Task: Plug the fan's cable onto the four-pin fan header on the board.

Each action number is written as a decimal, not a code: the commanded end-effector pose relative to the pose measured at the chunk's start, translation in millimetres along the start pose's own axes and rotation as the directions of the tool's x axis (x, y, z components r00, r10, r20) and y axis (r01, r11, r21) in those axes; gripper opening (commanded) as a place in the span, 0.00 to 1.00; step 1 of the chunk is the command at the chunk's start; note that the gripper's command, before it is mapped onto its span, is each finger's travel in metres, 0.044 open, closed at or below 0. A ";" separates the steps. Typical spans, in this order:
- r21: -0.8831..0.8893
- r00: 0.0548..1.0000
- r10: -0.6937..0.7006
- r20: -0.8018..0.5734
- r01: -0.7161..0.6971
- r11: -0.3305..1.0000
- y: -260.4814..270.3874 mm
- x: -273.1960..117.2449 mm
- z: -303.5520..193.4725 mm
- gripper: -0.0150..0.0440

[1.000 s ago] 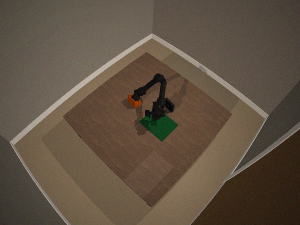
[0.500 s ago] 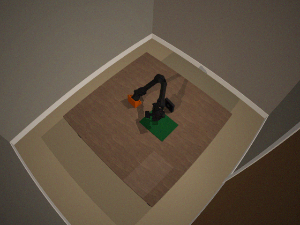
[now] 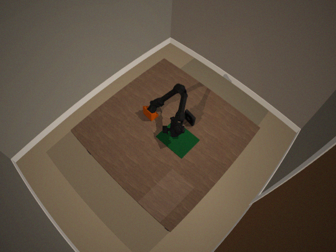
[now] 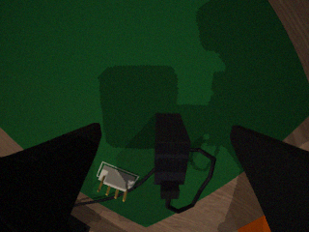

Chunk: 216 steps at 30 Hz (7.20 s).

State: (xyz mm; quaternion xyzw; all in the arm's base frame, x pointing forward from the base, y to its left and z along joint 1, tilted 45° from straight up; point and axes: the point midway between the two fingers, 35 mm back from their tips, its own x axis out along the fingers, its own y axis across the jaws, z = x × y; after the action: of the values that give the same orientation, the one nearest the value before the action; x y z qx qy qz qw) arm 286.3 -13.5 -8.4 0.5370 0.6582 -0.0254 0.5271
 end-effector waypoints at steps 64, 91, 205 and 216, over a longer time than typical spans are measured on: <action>0.842 1.000 -0.002 -0.008 0.008 0.539 23.0 -45.0 -27.3 0.25; 0.932 1.000 0.001 -0.011 0.011 -0.362 42.1 -44.4 -56.5 0.25; 0.895 1.000 0.002 -0.013 0.013 -0.445 37.0 -9.2 -64.3 0.25; 0.895 1.000 0.002 -0.013 0.013 -0.445 37.1 -2.6 -64.4 0.25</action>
State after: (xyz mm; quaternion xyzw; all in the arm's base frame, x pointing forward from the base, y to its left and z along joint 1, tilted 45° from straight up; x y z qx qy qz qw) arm 270.0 36.3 44.0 0.7287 0.3296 -0.5724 -0.1809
